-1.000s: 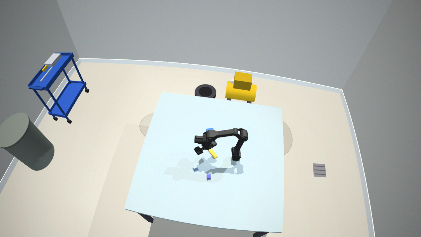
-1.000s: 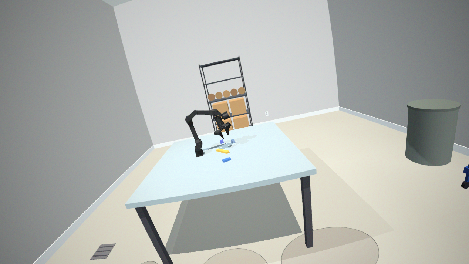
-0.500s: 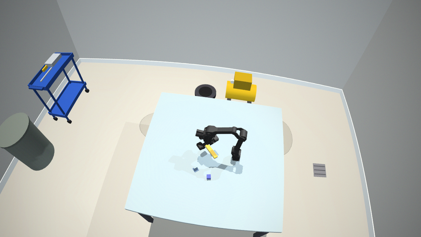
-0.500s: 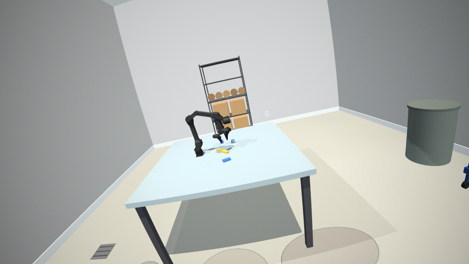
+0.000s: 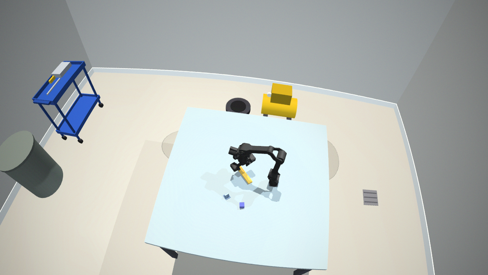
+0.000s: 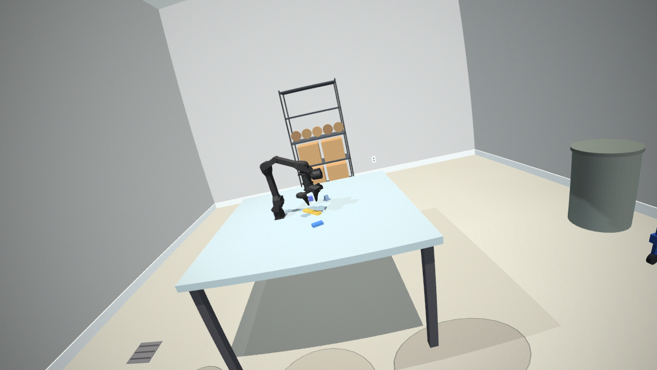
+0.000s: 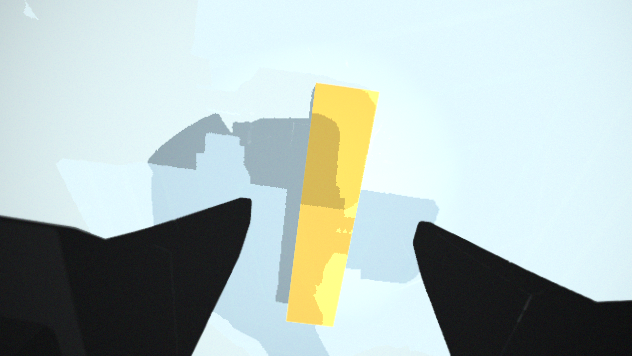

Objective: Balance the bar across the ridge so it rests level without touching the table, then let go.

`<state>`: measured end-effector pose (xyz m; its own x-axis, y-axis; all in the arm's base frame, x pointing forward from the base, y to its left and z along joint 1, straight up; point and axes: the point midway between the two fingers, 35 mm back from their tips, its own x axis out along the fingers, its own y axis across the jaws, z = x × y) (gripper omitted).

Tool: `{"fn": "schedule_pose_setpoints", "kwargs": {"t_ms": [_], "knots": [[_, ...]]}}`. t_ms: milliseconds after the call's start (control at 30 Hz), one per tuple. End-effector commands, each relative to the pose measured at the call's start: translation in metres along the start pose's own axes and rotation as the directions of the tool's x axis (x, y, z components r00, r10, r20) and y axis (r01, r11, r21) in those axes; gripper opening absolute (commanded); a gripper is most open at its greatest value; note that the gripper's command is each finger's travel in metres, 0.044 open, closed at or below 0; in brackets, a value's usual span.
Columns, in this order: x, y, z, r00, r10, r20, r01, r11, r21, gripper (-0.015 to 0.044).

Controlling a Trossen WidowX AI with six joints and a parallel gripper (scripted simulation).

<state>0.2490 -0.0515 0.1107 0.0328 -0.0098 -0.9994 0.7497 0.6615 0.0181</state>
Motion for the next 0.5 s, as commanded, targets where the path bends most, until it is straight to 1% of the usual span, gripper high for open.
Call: {"fn": "schedule_pose_setpoints", "kwargs": {"t_ms": [0, 133, 467], "knots": [[0.016, -0.001, -0.001, 1.000, -0.004, -0.010, 0.004, 1.000, -0.004, 0.0315], [0.038, -0.002, -0.002, 1.000, -0.004, -0.010, 0.004, 1.000, -0.004, 0.0315], [0.048, -0.002, -0.002, 1.000, -0.004, -0.010, 0.004, 1.000, -0.004, 0.0315]]}}
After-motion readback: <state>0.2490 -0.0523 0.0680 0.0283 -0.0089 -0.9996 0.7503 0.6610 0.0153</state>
